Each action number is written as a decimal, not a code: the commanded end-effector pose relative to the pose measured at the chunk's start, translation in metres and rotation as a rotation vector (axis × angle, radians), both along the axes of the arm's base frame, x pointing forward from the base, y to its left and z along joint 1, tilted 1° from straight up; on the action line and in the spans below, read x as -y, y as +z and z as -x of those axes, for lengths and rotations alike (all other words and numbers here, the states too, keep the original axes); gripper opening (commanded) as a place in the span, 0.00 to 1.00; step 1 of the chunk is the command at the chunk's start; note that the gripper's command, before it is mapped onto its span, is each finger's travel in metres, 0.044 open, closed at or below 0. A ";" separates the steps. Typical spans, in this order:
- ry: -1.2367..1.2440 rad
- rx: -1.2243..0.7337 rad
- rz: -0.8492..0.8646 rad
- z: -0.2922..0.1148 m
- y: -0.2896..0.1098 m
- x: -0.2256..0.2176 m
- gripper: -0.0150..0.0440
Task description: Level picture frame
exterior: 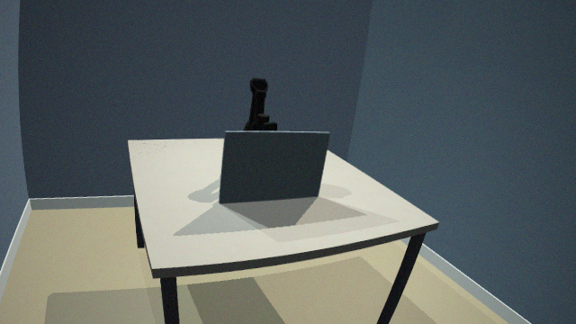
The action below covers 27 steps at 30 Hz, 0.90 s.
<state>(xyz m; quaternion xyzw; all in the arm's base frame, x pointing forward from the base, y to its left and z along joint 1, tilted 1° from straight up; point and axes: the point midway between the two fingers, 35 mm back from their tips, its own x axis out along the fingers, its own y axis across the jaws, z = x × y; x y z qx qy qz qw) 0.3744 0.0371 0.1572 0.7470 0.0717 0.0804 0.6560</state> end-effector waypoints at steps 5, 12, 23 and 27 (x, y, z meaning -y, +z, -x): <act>-0.004 0.008 -0.001 0.000 0.000 0.000 0.25; -0.002 0.003 0.000 0.000 -0.001 0.000 0.25; -0.003 0.008 0.034 0.000 -0.002 0.000 0.25; -0.004 0.016 0.071 0.000 -0.002 0.000 0.25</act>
